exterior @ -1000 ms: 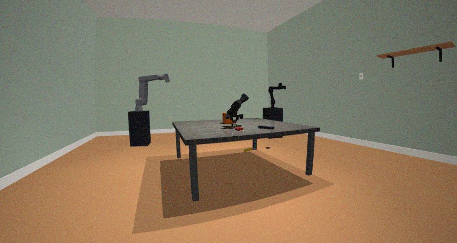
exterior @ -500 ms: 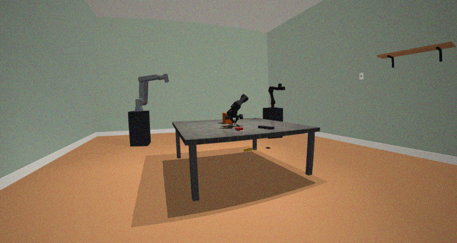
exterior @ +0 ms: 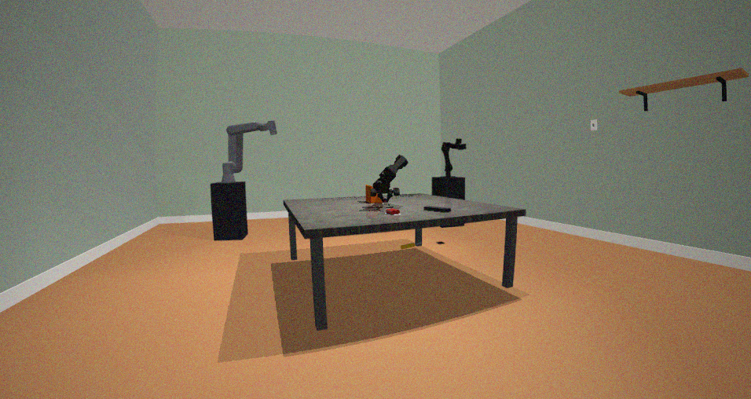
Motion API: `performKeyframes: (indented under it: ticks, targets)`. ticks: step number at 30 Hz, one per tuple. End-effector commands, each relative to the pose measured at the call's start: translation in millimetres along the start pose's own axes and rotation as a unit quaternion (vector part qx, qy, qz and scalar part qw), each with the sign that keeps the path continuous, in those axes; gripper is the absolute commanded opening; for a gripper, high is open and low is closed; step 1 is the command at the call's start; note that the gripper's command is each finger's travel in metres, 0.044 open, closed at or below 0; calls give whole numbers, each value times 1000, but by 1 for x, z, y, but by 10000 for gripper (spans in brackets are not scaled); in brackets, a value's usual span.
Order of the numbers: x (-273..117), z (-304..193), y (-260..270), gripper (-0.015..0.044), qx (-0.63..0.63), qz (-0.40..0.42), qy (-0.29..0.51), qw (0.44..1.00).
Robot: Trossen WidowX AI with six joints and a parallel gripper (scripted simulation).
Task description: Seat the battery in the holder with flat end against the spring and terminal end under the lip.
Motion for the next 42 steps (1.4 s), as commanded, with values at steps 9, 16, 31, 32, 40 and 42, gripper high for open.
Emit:
performKeyframes:
  ticks: [9, 16, 31, 32, 40, 42]
  targets:
    - [-2, -2, -1, 80, 2, 0, 21, 1000]
    - [-1, 0, 0, 80, 2, 0, 37, 999]
    - [3, 6, 1, 80, 3, 0, 73, 997]
    - [3, 7, 1, 80, 3, 0, 75, 997]
    - [5, 10, 1, 80, 4, -1, 93, 996]
    - [5, 11, 1, 80, 4, -1, 98, 995]
Point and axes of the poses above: the point midway between the two fingers, 35 mm back from their tips, its own x axis out along the fingers, its own y axis across the jaws, z = x × y, the point moved 8 cm from there along -x, back along the fingers, and after that the axes turned 8 degrees about x, right-handed, at the moved point
